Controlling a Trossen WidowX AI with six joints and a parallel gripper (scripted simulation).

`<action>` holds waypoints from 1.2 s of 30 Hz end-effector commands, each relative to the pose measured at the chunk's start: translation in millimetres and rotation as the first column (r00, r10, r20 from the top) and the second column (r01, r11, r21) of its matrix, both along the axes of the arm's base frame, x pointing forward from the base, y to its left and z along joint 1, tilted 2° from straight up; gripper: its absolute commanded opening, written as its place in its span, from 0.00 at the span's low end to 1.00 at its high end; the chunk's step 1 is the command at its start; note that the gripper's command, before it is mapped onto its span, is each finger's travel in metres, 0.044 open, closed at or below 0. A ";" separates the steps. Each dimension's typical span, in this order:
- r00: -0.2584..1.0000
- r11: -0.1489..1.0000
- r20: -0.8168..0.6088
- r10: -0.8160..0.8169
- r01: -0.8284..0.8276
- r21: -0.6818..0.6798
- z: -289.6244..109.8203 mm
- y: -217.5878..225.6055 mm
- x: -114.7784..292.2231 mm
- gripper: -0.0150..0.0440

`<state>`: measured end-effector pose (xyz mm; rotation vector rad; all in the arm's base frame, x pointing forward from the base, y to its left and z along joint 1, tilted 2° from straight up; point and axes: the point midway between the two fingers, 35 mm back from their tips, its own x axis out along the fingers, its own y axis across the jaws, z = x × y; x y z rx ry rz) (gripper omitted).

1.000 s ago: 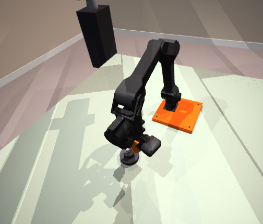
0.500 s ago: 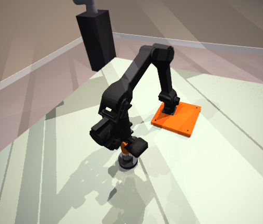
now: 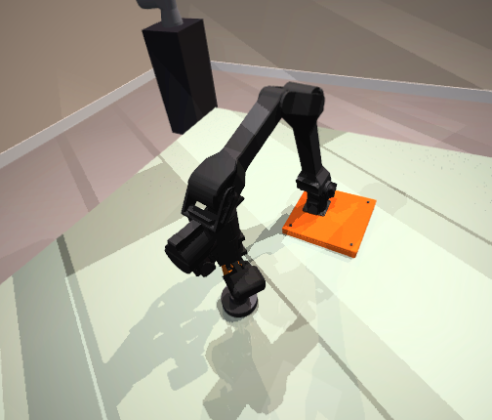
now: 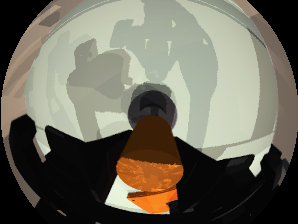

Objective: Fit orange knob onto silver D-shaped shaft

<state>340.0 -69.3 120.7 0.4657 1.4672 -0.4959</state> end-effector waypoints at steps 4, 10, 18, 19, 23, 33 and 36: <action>0.977 0.977 0.012 -0.212 0.212 0.012 1.4 0.7 2.6 0.25; 0.957 0.957 0.013 -0.288 0.288 0.017 1.3 4.0 2.7 0.25; 0.957 0.957 0.013 -0.288 0.288 0.017 -8.0 4.1 2.6 0.25; 0.957 0.957 0.013 -0.288 0.288 0.017 -11.0 4.0 2.7 0.25; 0.957 0.957 0.013 -0.288 0.288 0.016 -22.9 3.6 2.9 0.25; 0.959 0.959 0.013 -0.284 0.284 0.016 -21.5 3.2 3.1 0.25; 0.959 0.959 0.013 -0.284 0.284 0.016 -21.4 2.0 2.8 0.25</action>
